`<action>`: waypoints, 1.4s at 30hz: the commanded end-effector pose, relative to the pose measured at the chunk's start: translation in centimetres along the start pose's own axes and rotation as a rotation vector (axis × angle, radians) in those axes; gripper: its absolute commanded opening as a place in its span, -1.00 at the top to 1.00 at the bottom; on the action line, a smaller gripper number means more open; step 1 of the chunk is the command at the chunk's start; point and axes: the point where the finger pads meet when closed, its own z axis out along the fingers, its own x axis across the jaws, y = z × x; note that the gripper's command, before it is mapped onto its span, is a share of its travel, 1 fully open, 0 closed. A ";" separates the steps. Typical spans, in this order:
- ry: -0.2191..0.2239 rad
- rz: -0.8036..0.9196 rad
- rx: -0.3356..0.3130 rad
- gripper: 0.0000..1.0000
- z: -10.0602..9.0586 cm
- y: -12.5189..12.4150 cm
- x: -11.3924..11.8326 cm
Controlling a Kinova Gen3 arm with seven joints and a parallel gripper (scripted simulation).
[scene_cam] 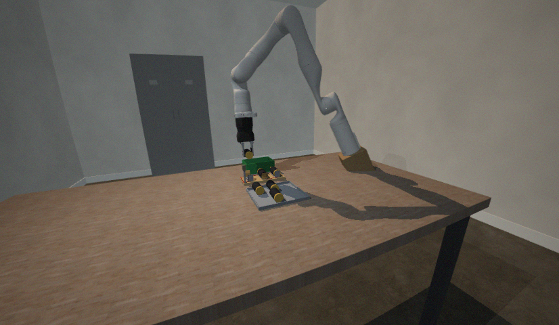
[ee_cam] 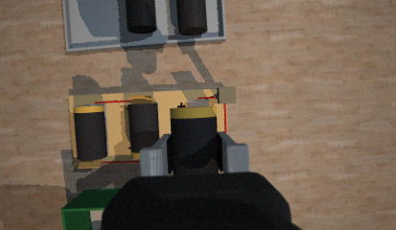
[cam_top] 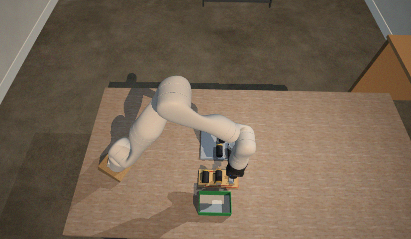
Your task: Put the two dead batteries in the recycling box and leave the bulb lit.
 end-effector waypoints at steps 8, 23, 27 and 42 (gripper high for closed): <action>0.024 -0.014 0.026 -0.15 -2.2 -1.2 0.5; 0.024 -0.027 0.026 -0.15 -2.2 -1.2 0.5; 0.024 -0.027 0.026 -0.15 -2.2 -1.2 0.5; 0.024 -0.027 0.026 -0.15 -2.2 -1.9 0.1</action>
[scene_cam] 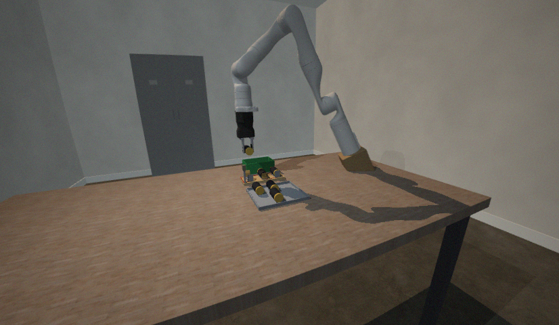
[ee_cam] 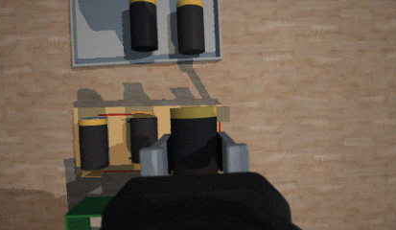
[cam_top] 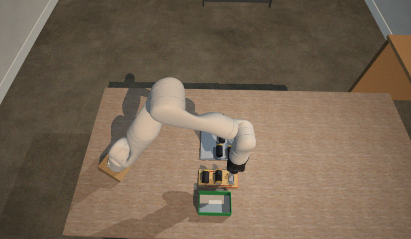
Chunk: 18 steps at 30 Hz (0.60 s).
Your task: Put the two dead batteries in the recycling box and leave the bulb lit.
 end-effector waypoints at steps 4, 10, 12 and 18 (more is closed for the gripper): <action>0.002 -0.005 0.003 -0.15 -0.1 -1.4 -0.6; 0.002 -0.005 0.003 -0.15 -0.1 -3.7 -1.8; 0.002 -0.005 0.003 -0.15 -0.1 -4.7 -2.3; 0.002 -0.005 0.003 -0.15 -0.1 -7.1 -3.6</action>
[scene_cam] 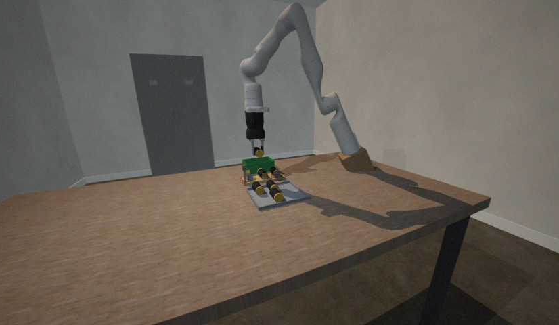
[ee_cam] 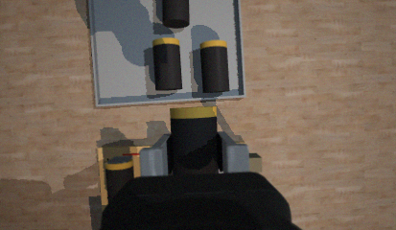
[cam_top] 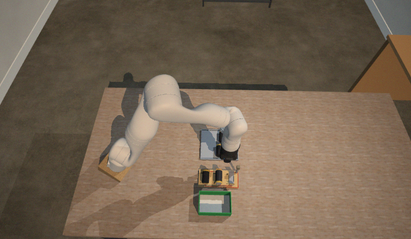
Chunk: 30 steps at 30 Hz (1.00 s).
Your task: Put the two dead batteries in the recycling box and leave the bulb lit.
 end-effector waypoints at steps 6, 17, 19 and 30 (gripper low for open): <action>0.002 -0.023 0.009 -0.15 -0.3 -6.2 -3.1; 0.002 -0.023 0.009 -0.15 -0.3 -13.3 -7.0; 0.002 -0.023 0.009 -0.15 -0.3 -14.5 -7.7; 0.002 -0.023 0.009 -0.15 -0.3 -17.5 -9.3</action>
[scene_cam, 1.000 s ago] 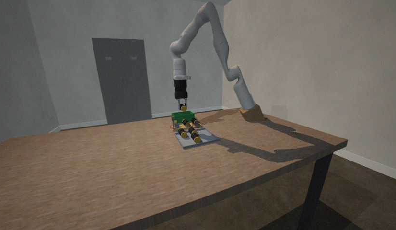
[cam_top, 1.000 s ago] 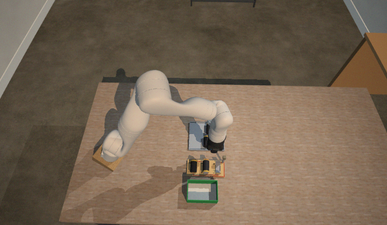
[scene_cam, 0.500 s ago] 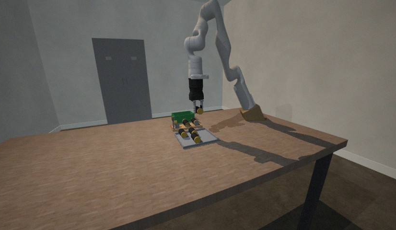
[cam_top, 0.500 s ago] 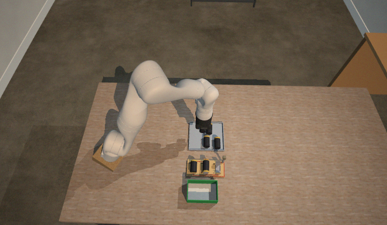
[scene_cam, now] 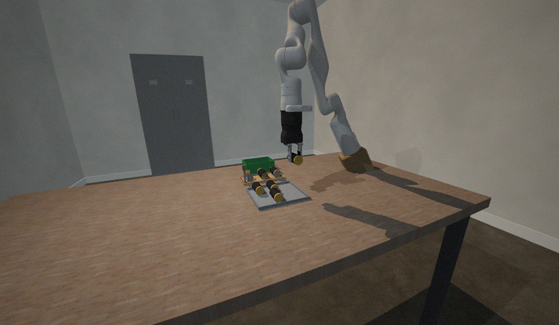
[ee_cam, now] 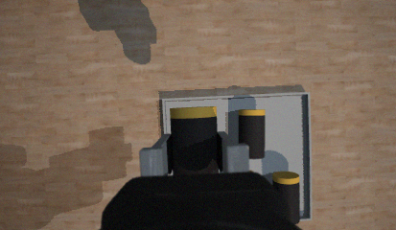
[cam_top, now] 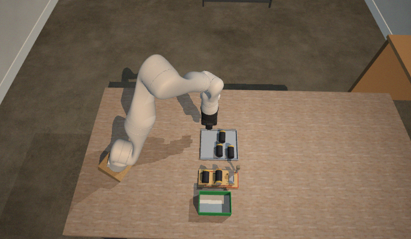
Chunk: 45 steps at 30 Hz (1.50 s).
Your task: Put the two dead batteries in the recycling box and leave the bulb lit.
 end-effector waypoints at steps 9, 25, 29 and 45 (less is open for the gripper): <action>0.002 -0.007 -0.003 -0.15 0.1 -0.3 -0.2; 0.002 -0.006 -0.003 -0.15 0.1 -0.3 -0.2; 0.002 -0.006 -0.003 -0.15 0.1 -0.3 -0.2; 0.002 -0.006 -0.003 -0.15 6.4 -0.3 -0.2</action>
